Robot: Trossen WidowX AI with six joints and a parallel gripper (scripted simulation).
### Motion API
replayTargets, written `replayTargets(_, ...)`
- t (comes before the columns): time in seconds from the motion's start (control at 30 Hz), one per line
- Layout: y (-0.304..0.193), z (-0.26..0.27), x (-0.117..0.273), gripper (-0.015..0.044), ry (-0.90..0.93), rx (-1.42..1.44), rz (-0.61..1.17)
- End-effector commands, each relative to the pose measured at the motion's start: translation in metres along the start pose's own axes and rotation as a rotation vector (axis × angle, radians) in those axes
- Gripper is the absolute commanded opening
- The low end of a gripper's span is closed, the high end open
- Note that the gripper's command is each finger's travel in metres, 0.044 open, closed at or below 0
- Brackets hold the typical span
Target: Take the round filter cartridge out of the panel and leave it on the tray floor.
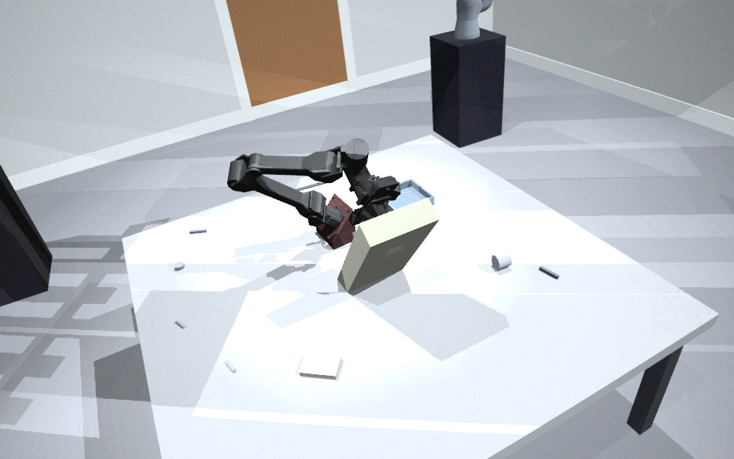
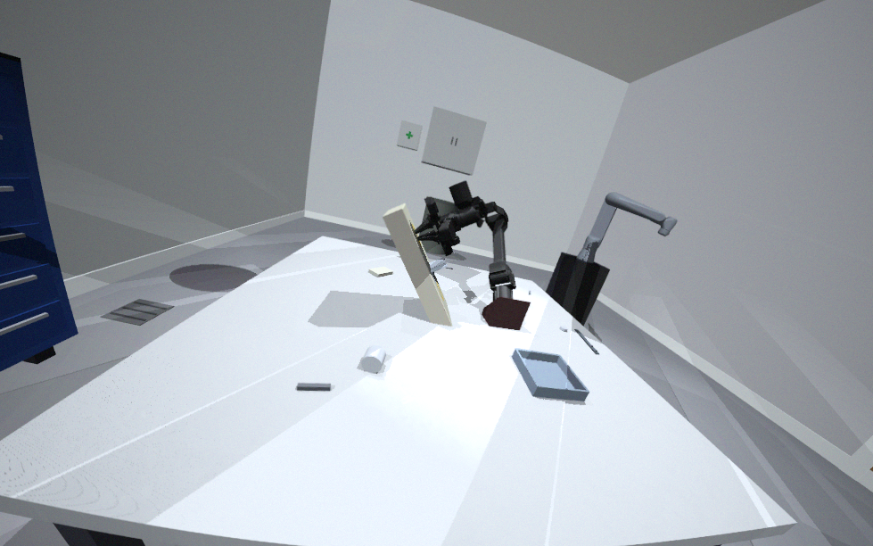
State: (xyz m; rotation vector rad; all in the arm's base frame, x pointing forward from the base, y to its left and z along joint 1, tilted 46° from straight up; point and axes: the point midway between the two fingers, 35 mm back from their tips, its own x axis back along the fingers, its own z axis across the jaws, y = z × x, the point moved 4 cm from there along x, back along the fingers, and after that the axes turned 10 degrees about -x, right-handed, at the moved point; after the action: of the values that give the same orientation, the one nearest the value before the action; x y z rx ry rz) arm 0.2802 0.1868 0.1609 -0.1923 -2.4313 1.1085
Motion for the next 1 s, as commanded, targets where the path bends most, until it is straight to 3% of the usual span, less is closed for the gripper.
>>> replayTargets(0.0,-0.002,-0.001,-0.006,0.0,0.008,0.123,-0.003)
replayTargets(0.23,-0.001,-0.001,-0.003,0.0,0.01,0.141,-0.005)
replayTargets(0.97,-0.001,0.0,0.072,0.0,0.011,0.098,-0.006)
